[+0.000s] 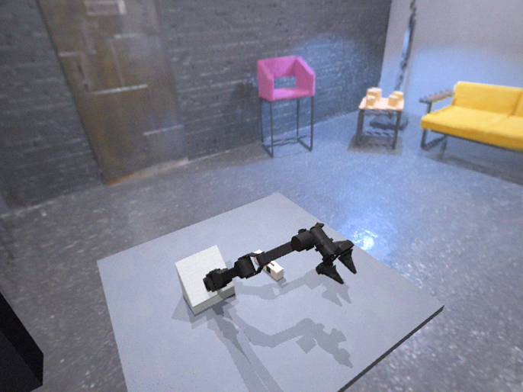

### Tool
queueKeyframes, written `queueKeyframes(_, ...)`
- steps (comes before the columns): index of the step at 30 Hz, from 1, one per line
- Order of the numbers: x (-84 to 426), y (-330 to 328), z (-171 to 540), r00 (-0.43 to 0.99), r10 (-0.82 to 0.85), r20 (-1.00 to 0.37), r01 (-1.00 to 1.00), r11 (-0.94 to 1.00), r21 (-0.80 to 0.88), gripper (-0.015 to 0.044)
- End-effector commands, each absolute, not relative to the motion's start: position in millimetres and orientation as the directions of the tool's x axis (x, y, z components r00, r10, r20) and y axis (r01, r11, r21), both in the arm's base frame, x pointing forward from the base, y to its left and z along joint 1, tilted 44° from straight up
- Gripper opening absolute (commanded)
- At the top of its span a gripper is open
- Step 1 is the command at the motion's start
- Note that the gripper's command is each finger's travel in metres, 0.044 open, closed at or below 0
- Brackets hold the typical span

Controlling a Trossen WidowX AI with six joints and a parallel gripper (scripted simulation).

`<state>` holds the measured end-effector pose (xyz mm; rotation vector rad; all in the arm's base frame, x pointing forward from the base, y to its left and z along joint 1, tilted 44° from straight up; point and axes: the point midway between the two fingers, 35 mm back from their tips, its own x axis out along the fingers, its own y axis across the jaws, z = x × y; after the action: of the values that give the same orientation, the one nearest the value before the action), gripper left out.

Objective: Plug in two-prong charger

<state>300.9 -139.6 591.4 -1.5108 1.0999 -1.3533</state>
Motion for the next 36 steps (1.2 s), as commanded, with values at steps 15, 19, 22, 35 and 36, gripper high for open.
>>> queueKeyframes(15,377.7,-109.9,553.2,0.234,-0.919,0.318,-0.072,-0.343,-0.937,0.0440)
queueKeyframes(19,401.4,-97.7,537.1,0.301,-0.900,0.315,-0.070,-0.350,-0.934,0.0440)
queueKeyframes(22,418.4,-88.0,523.7,0.351,-0.884,0.309,-0.069,-0.353,-0.933,0.0440)
queueKeyframes(35,481.2,-41.5,454.1,0.556,-0.798,0.234,-0.074,-0.329,-0.942,0.0440)
queueKeyframes(36,485.1,-37.8,448.1,0.570,-0.790,0.226,-0.076,-0.324,-0.943,0.0440)
